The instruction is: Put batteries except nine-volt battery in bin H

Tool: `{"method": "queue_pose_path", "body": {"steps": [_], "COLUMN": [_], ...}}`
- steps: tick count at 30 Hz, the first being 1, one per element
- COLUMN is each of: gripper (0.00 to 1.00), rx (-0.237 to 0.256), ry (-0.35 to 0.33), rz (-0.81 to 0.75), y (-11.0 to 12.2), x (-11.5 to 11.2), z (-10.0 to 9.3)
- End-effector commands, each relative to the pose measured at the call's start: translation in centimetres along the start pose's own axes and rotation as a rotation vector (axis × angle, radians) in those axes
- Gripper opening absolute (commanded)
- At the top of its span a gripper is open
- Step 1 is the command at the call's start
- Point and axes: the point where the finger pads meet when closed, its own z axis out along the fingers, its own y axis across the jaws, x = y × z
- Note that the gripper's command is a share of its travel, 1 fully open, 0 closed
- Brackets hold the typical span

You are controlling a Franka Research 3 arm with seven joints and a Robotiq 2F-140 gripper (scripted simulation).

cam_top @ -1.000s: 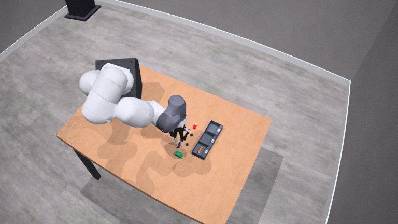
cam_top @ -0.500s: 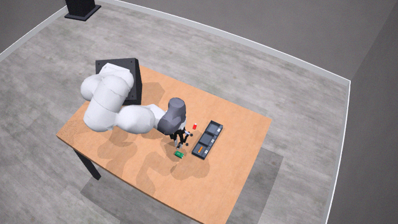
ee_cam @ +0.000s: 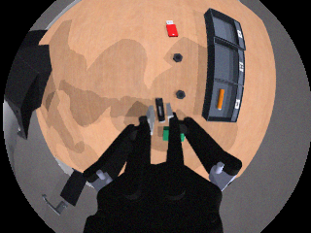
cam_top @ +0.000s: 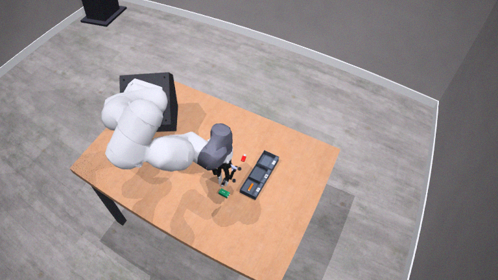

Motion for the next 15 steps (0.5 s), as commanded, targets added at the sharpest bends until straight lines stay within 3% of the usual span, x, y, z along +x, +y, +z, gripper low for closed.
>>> {"method": "queue_pose_path", "body": {"steps": [1, 7, 8, 15], "gripper": [0.17, 0.17, 0.05, 0.05], "rx": [-0.002, -0.002, -0.002, -0.002], "ry": [-0.006, -0.006, -0.006, -0.006], "rz": [0.011, 0.011, 0.011, 0.011], "y": [0.05, 0.06, 0.06, 0.06], "x": [-0.17, -0.1, -0.1, -0.1], "z": [0.09, 0.09, 0.09, 0.09]}}
